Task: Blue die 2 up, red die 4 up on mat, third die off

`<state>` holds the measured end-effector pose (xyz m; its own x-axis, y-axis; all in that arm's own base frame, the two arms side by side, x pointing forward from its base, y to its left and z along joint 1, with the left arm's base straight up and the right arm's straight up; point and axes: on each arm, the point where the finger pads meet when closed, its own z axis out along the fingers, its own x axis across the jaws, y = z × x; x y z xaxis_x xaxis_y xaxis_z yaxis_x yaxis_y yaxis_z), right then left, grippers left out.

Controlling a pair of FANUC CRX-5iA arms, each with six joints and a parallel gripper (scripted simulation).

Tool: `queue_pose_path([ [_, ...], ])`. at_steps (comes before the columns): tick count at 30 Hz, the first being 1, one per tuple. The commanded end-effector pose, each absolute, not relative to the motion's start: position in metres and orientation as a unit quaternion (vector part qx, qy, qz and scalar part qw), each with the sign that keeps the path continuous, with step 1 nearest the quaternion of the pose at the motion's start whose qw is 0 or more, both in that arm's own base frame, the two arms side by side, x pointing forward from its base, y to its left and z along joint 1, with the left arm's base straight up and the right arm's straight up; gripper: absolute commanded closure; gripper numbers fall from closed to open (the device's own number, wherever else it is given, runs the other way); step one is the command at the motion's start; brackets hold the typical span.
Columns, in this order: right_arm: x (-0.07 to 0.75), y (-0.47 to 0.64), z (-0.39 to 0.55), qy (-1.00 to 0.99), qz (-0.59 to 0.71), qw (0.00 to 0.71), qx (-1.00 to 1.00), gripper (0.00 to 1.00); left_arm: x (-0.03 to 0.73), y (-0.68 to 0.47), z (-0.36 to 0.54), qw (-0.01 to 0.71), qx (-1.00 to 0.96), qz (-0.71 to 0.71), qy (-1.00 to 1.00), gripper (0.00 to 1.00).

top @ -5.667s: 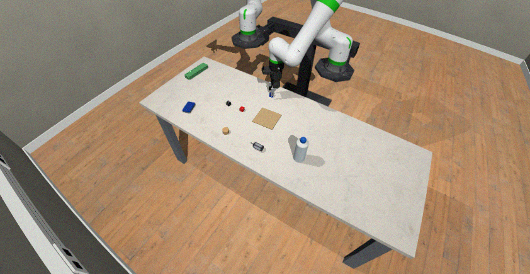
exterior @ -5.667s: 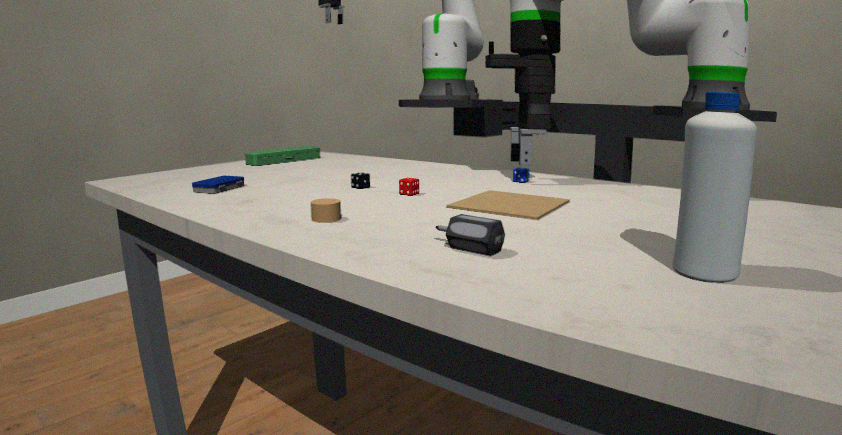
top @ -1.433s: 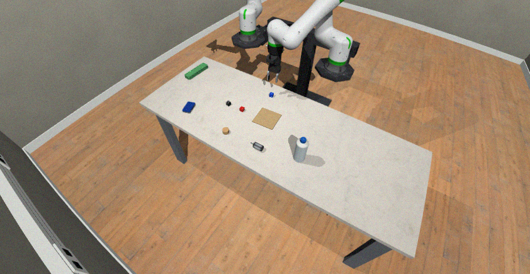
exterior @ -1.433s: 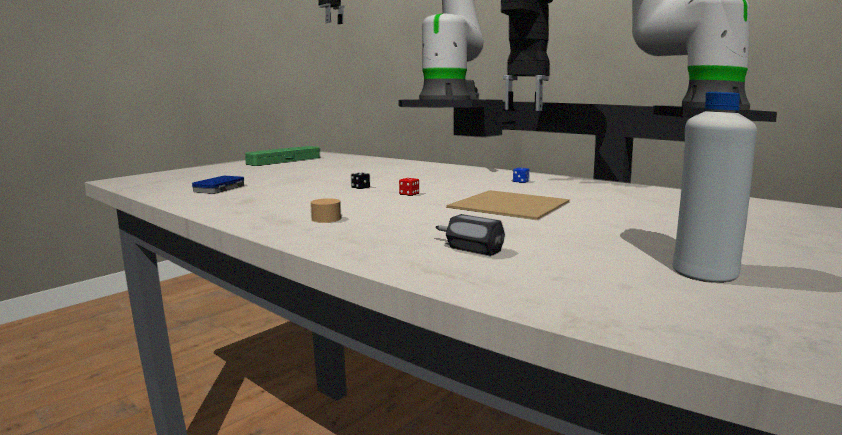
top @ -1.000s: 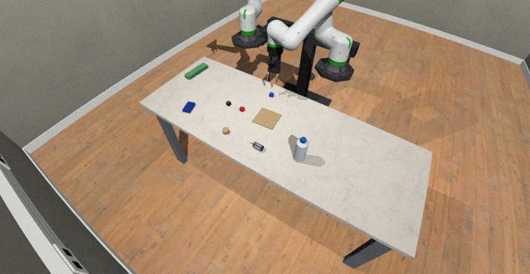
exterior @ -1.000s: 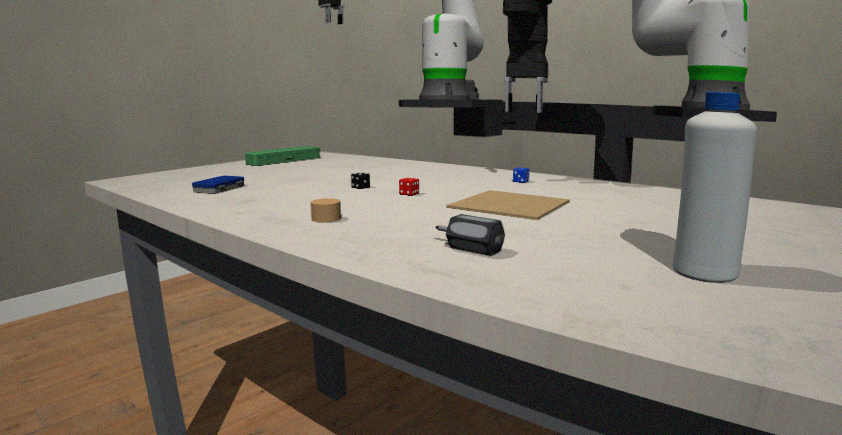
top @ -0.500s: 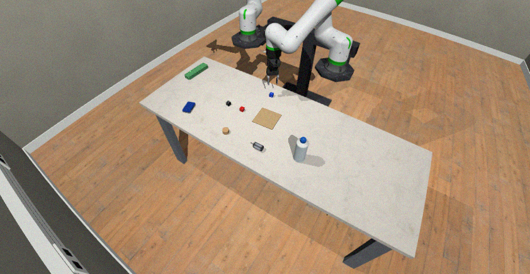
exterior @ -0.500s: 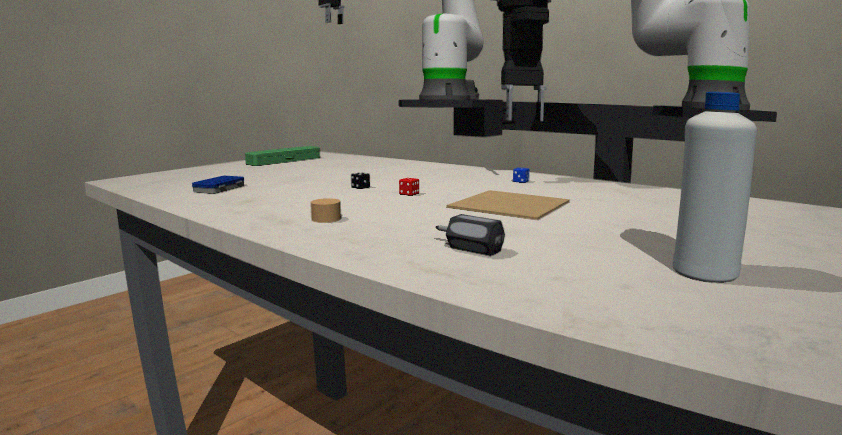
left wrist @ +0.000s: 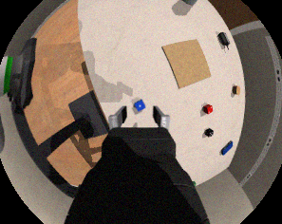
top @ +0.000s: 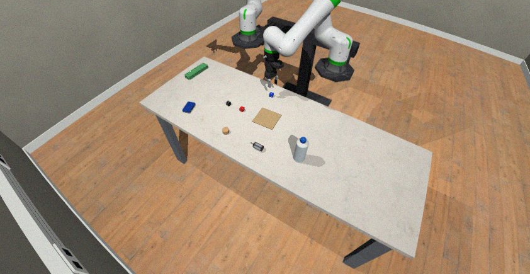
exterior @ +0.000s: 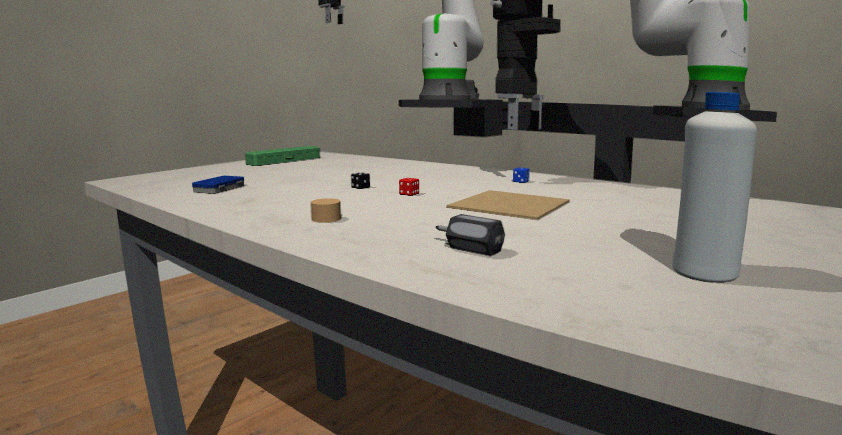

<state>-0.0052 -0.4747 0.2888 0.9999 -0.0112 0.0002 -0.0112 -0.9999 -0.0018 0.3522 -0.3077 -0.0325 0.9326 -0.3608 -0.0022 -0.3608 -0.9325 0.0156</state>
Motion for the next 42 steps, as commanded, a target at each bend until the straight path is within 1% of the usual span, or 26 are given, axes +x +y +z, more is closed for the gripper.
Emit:
queue_pose_path([
  [1, -0.005, -0.475, 0.29, 0.006, 0.0, 0.0, -1.0, 0.0, 0.352, -0.309, -0.037, 0.0, 0.995, 0.0, -0.098, 0.0],
  [9, -0.005, -0.475, 0.29, 0.006, 0.0, 0.0, -1.0, 0.0, 0.35, -0.313, -0.046, 0.0, 0.999, 0.0, 0.033, 0.0],
  [15, -0.005, -0.475, 0.29, 0.006, 0.0, 0.0, -1.0, 0.0, 0.349, -0.313, -0.047, 0.0, 0.999, 0.0, 0.049, 0.0],
  [16, -0.005, -0.475, 0.29, 0.006, 0.0, 0.0, -1.0, 0.0, 0.349, -0.313, -0.047, 0.0, 0.999, 0.0, 0.049, 0.21],
  [42, -0.005, -0.475, 0.29, 0.006, 0.0, 0.0, -1.0, 0.0, 0.349, -0.313, -0.051, 0.0, 0.999, 0.0, 0.05, 0.21],
])
